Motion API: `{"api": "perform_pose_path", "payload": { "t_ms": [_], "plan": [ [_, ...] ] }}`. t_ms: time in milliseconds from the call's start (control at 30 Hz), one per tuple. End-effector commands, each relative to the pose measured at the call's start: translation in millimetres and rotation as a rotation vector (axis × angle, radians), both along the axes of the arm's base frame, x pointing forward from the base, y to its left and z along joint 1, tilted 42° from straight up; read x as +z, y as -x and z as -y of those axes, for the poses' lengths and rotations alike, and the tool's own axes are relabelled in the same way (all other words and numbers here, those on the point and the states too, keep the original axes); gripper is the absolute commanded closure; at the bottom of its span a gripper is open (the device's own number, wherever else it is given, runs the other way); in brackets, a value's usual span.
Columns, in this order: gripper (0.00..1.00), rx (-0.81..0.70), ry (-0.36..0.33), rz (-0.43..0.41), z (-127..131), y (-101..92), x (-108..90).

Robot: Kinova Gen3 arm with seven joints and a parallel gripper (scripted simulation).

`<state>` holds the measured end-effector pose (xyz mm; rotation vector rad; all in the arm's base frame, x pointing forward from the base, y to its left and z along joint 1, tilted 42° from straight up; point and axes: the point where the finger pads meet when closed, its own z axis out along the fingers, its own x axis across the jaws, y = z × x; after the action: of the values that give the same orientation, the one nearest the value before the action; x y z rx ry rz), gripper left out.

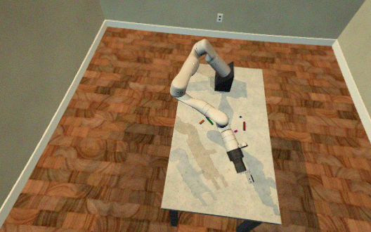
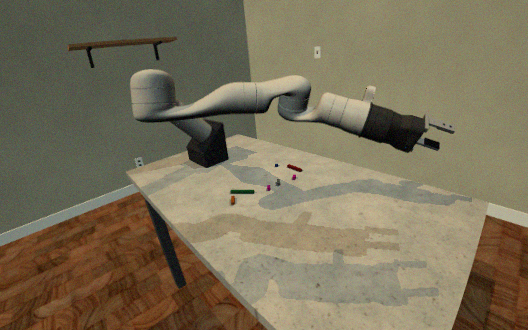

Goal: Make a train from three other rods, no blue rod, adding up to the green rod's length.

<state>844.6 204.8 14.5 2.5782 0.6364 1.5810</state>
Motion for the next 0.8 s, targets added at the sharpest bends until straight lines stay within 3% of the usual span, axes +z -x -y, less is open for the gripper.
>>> {"api": "perform_pose_path", "payload": {
  "t_ms": [0, 33, 133, 267, 433, 467, 533, 600, 767],
  "plan": [
    [0.00, -0.020, -0.043, -0.031, -12.1, 14.2, -17.0],
    [0.00, -0.020, -0.043, -0.031, -12.1, 14.2, -17.0],
    [0.00, -0.126, -0.159, -0.088, -18.1, 31.5, -32.7],
    [0.00, -0.202, -0.233, -0.128, -21.0, 44.8, -44.2],
    [0.00, -0.364, -0.369, -0.210, -23.9, 76.0, -69.2],
    [0.00, -0.364, -0.369, -0.210, -23.9, 76.0, -69.2],
    [0.00, -0.450, -0.430, -0.250, -24.0, 94.1, -82.4],
    [0.00, -0.450, -0.430, -0.250, -24.0, 94.1, -82.4],
    [0.00, -0.676, -0.555, -0.341, -19.7, 146.3, -115.2]
  ]
}}
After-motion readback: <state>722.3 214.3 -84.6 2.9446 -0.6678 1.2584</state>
